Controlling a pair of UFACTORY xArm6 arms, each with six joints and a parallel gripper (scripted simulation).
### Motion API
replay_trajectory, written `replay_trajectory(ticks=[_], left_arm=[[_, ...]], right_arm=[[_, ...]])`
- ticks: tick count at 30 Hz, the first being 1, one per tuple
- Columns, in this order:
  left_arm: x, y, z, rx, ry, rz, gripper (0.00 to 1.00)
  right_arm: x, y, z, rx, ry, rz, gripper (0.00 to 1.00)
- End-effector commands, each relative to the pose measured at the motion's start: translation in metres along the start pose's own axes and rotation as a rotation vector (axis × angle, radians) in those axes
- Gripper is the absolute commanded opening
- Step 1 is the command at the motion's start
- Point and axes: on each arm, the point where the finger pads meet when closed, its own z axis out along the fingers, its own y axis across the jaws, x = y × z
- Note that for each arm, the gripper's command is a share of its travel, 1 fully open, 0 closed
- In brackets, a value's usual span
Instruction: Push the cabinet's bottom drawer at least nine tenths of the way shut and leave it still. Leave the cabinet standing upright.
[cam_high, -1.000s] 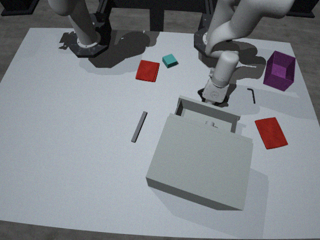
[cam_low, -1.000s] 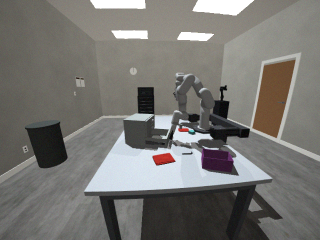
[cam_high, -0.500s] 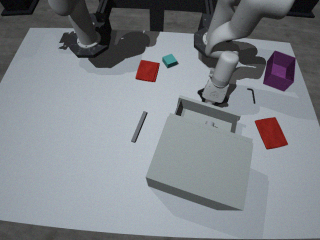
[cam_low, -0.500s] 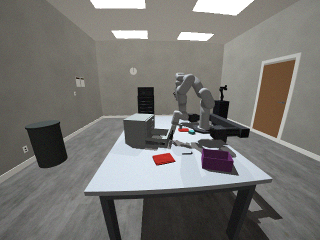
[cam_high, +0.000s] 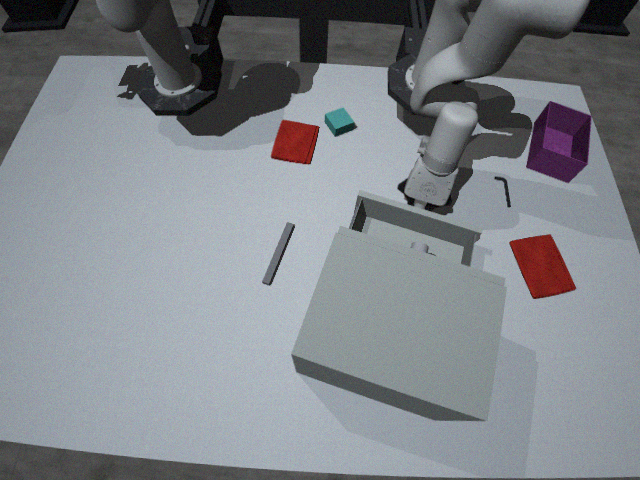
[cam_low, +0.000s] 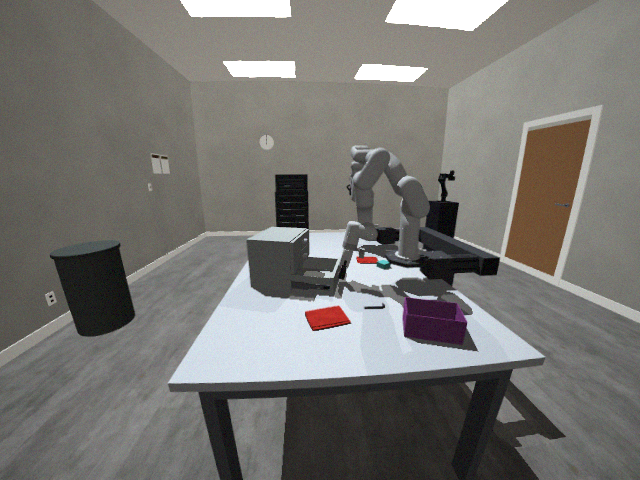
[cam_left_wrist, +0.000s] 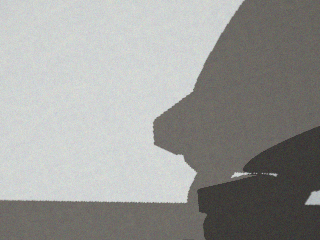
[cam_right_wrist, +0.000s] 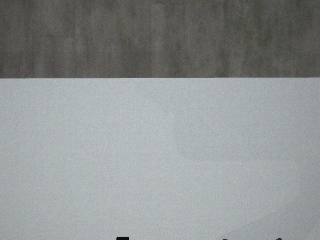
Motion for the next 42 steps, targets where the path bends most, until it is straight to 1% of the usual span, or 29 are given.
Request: replay_trajectory(ticks=[1,34,42], left_arm=[[-0.0006,0.0001,-0.0002,0.000,-0.001,0.000,0.00],[-0.0008,0.0001,-0.0002,0.000,-0.001,0.000,0.00],[-0.0056,0.0001,0.0008,0.000,-0.001,0.000,0.00]], right_arm=[[0.0006,0.0000,-0.0010,0.000,0.003,0.000,1.00],[0.0006,0.0000,-0.0010,0.000,0.003,0.000,1.00],[0.0006,0.0000,-0.0010,0.000,0.003,0.000,1.00]])
